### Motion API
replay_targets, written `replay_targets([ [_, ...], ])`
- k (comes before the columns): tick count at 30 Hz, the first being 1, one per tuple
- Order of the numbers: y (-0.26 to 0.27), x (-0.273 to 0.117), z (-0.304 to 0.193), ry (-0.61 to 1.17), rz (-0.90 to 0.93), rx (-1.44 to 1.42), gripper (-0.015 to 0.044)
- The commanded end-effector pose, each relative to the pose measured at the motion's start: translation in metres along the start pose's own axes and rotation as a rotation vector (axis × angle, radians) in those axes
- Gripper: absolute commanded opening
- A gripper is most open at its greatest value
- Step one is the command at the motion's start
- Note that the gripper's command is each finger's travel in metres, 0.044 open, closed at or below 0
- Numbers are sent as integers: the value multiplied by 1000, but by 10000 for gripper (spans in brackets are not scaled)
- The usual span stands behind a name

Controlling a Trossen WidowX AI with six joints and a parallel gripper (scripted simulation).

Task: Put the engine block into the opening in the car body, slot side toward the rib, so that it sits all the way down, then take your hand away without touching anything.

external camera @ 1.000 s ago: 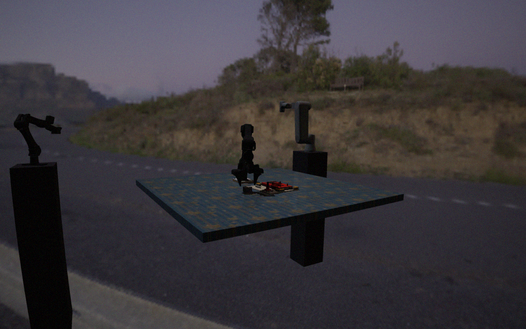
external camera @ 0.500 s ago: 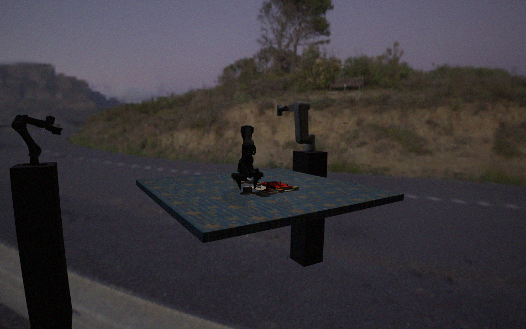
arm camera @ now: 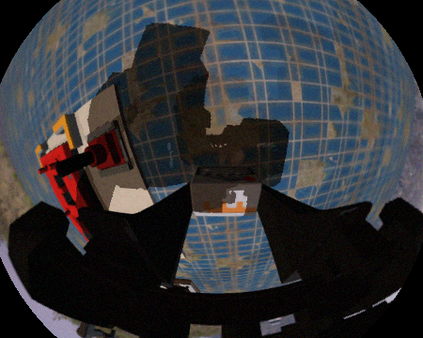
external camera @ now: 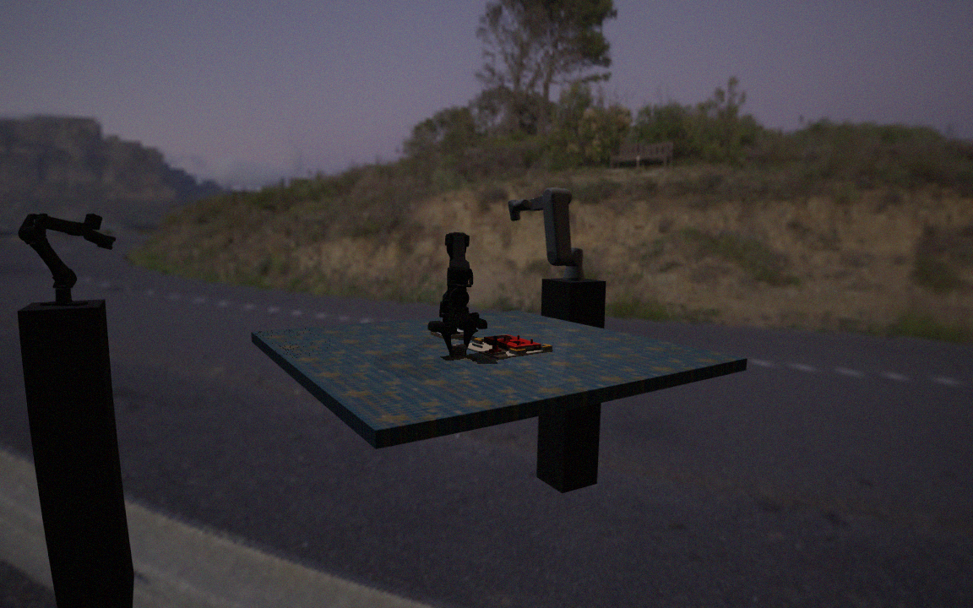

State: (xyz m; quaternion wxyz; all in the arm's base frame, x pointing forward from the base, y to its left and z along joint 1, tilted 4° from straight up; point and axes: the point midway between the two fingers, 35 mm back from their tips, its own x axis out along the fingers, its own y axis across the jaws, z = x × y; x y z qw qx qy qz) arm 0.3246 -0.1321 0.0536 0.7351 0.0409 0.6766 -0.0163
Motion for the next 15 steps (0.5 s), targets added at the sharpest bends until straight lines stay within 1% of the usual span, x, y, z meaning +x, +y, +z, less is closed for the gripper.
replay_targets([
  [1, -1, 2, 0, 6, -2, 6, 131],
  [6, -2, -12, 2, 6, -2, 6, 0],
  [15, -3, -40, 6, 5, -3, 6, 0],
])
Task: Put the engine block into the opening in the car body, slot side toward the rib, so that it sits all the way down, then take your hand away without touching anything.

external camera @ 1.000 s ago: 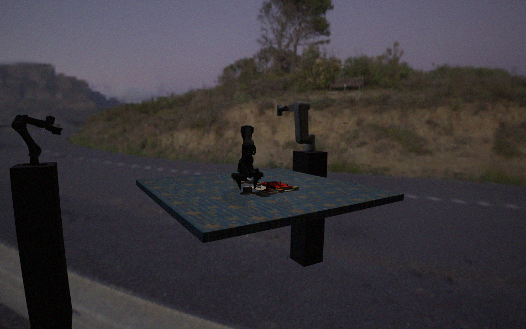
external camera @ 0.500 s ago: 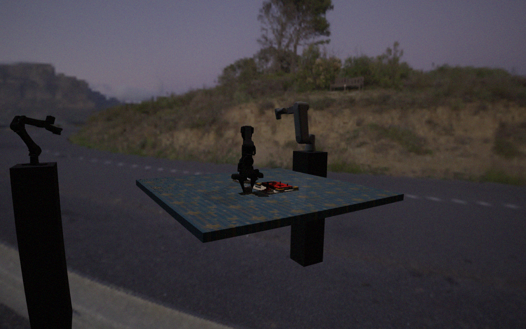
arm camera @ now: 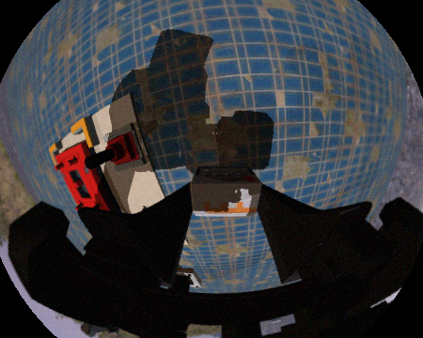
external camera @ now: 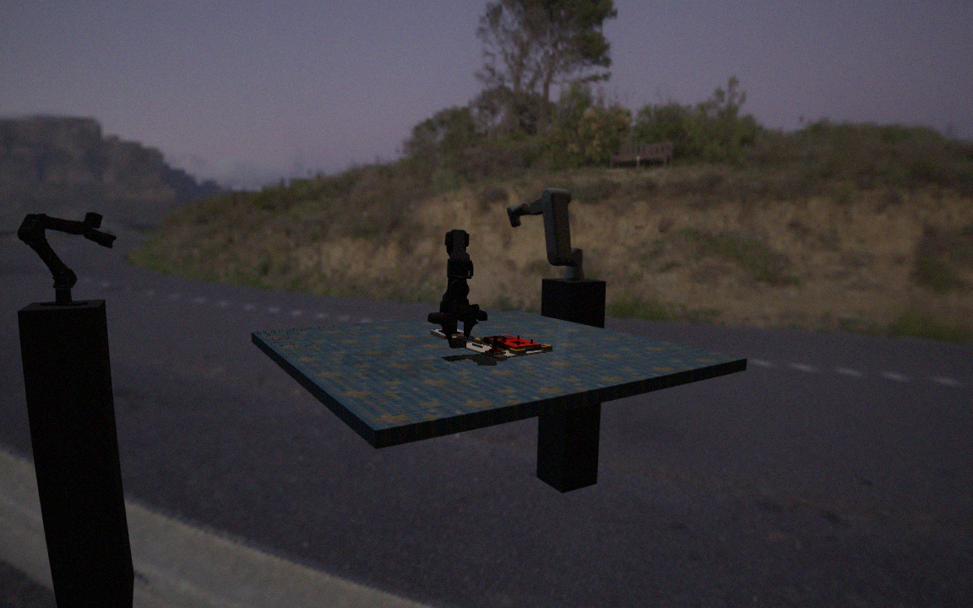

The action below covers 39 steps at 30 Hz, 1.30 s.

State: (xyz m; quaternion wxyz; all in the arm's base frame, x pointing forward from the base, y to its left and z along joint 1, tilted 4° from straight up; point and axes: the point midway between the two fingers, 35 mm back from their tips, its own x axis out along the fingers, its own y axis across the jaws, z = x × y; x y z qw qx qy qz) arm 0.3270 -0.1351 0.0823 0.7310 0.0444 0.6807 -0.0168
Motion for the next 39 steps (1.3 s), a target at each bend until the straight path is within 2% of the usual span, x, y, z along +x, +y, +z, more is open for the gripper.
replay_targets([
  [1, -1, -15, 1, -6, -6, 0, 0],
  [26, 2, -95, -5, -6, -7, 0, 0],
  [39, 2, -78, -4, -10, -7, 0, 0],
])
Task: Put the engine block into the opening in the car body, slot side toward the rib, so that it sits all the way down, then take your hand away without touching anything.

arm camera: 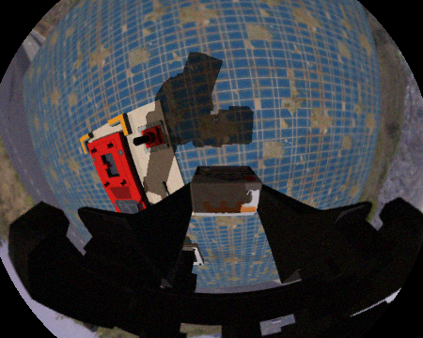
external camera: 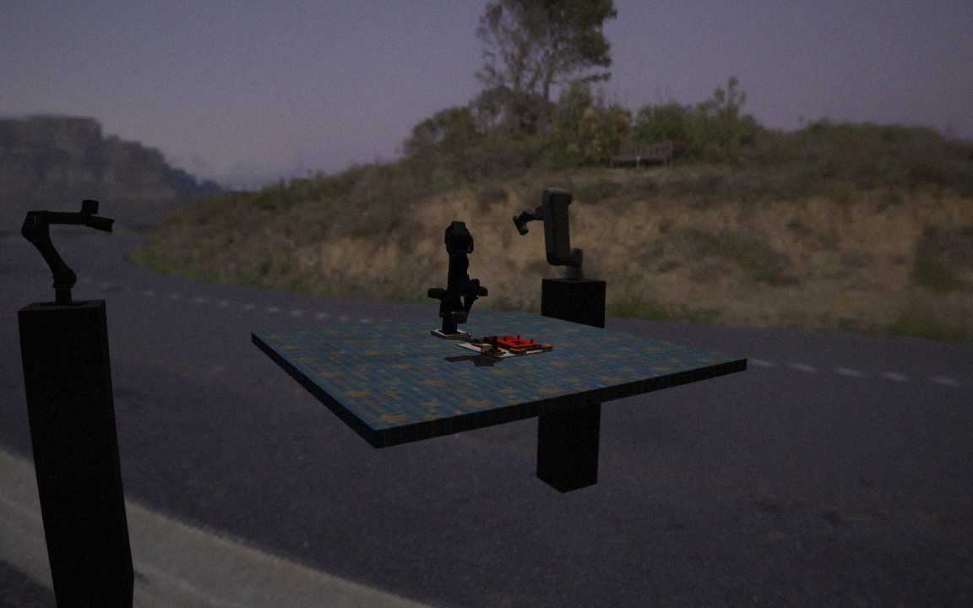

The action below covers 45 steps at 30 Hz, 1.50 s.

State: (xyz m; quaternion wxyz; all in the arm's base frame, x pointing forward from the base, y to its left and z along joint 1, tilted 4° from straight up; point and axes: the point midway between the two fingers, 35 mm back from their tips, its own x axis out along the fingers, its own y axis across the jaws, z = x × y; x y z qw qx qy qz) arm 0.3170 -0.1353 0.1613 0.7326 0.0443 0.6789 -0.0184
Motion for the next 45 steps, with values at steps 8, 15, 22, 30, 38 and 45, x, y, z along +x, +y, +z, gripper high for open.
replay_targets([
  [8, 0, 0, -3, -92, -3, -1, 0],
  [15, -1, 2, -9, -301, 0, 3, 0],
  [22, -2, 6, -15, -539, 1, 6, 0],
  [30, -1, 9, -22, -724, -4, -4, 0],
  [38, -1, 10, -23, -738, -4, -3, 0],
  [45, -2, 27, -26, -859, -4, -4, 0],
])
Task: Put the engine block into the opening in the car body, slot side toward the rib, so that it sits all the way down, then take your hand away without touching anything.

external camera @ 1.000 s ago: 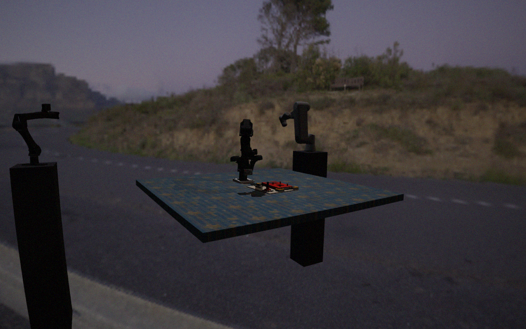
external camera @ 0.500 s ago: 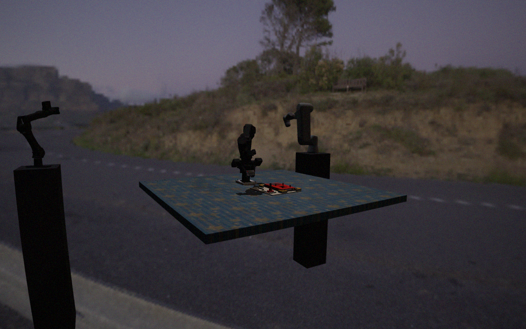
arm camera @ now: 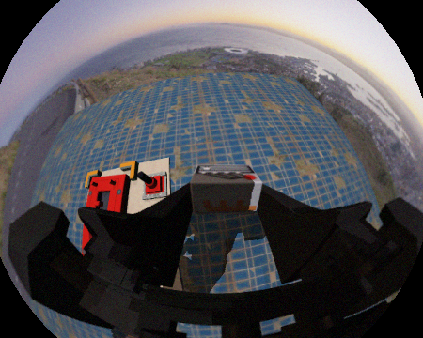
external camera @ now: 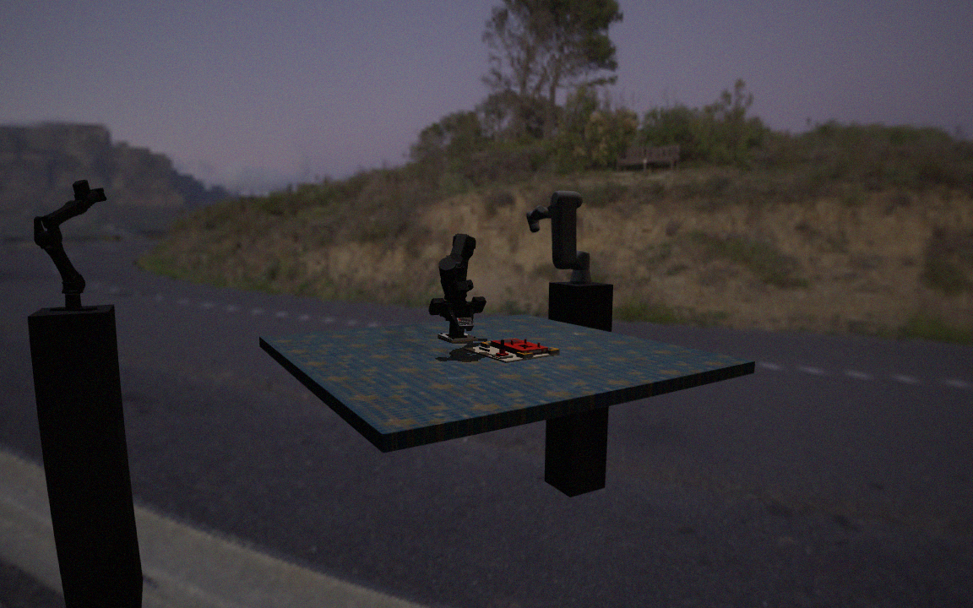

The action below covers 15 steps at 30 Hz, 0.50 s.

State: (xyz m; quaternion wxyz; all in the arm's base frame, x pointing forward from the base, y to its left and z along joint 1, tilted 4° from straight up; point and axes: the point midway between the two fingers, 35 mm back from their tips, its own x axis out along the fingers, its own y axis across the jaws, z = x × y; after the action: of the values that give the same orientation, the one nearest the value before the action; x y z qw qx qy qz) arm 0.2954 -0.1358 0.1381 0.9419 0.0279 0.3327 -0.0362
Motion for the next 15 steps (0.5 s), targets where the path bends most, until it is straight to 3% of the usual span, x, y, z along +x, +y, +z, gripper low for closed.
replay_targets([
  [1, 1, 3, -8, -45, 5, 4, 0],
  [15, 2, 19, -25, -46, 5, 5, 0],
])
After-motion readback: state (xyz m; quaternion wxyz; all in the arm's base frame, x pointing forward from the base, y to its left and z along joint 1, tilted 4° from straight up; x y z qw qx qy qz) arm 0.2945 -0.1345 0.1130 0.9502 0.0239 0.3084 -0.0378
